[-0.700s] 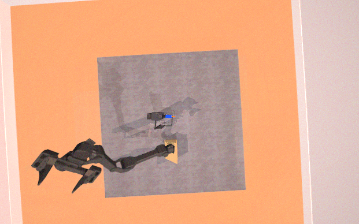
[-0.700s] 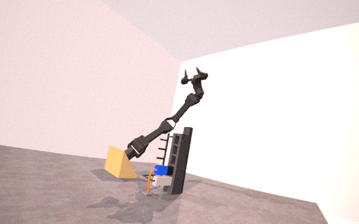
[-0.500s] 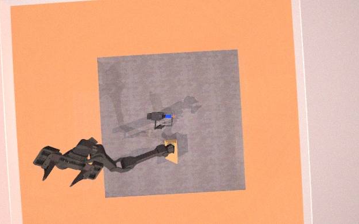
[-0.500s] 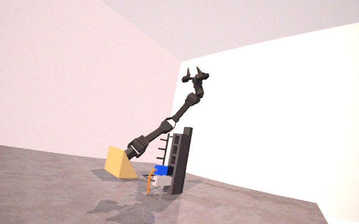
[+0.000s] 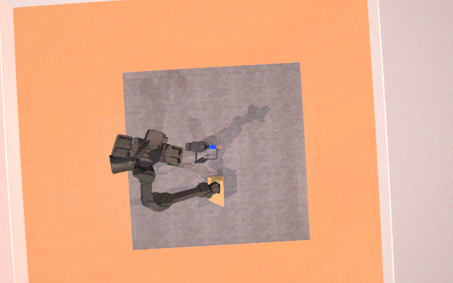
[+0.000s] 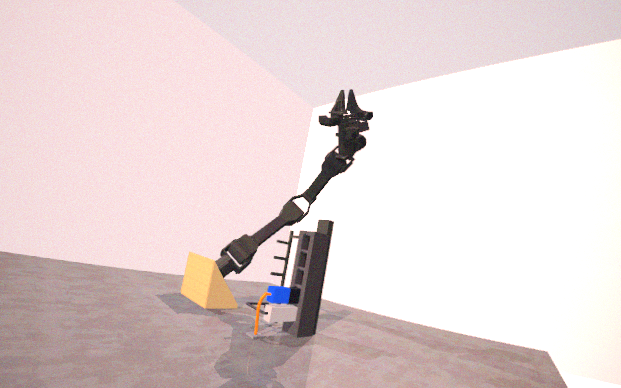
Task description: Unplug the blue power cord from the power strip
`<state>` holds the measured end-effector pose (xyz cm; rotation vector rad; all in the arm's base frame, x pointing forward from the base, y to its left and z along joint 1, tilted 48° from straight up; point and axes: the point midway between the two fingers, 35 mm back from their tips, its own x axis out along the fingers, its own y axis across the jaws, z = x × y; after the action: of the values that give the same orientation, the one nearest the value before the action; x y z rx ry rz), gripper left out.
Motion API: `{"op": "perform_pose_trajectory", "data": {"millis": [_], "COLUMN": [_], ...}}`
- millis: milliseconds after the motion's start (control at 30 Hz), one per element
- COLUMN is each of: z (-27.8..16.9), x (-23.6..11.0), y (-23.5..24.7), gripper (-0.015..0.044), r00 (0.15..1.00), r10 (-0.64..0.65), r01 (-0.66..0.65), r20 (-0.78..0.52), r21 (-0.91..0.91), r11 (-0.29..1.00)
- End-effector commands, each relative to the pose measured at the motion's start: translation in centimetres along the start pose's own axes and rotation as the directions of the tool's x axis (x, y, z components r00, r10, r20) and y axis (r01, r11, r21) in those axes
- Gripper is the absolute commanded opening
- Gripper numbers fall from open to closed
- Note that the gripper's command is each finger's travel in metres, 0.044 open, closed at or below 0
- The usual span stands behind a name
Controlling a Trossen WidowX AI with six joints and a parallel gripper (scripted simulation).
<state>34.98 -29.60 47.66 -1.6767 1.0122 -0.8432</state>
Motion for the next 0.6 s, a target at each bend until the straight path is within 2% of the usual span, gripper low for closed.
{"op": "perform_pose_trajectory", "data": {"millis": [0,133,267,433,567], "z": [5.5,9.1,12.6,16.2,18.2], "x": [0.8,0.6,-0.5,-3.2,-6.3], "y": [5.5,10.0,15.1,21.7,26.6], "gripper": [0.0160,0.0160,0.0160,0.0160,0.0160], "r00": [0.974,0.917,0.818,0.636,0.454], "r10": [0.132,0.252,0.389,0.561,0.677], "r01": [-0.160,-0.331,-0.535,-0.770,-0.878], "r20": [0.185,0.310,0.423,0.530,0.579], "r21": [0.142,0.237,0.315,0.382,0.421], "r11": [0.977,0.913,0.784,0.511,0.229]}}
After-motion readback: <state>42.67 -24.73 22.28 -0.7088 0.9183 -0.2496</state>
